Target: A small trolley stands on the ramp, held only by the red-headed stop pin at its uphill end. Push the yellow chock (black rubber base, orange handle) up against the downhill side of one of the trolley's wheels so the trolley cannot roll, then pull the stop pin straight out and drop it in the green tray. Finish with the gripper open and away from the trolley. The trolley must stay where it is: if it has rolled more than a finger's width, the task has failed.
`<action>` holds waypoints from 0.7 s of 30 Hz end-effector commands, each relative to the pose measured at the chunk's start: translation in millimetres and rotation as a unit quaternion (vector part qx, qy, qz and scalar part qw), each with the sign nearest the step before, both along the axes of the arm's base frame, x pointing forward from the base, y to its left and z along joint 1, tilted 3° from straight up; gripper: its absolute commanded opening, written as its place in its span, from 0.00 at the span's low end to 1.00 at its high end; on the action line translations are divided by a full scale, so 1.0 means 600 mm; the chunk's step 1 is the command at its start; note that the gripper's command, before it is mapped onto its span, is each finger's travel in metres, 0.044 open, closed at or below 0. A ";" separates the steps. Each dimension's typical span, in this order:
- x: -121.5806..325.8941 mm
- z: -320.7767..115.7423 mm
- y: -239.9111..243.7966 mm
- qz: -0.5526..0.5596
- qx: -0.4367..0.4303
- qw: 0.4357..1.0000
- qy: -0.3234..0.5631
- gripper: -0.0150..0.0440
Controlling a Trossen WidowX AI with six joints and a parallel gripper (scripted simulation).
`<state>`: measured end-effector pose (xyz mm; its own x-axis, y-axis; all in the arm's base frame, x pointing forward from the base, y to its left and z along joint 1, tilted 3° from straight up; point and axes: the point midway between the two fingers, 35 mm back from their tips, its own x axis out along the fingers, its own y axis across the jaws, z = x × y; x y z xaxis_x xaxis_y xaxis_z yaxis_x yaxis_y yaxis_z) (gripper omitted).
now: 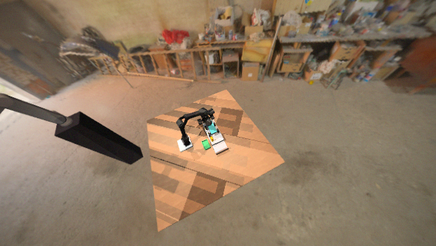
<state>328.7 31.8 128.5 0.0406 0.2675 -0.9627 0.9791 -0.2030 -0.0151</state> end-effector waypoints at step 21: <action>-0.001 0.021 -0.004 -0.001 0.000 1.000 -0.004 0.25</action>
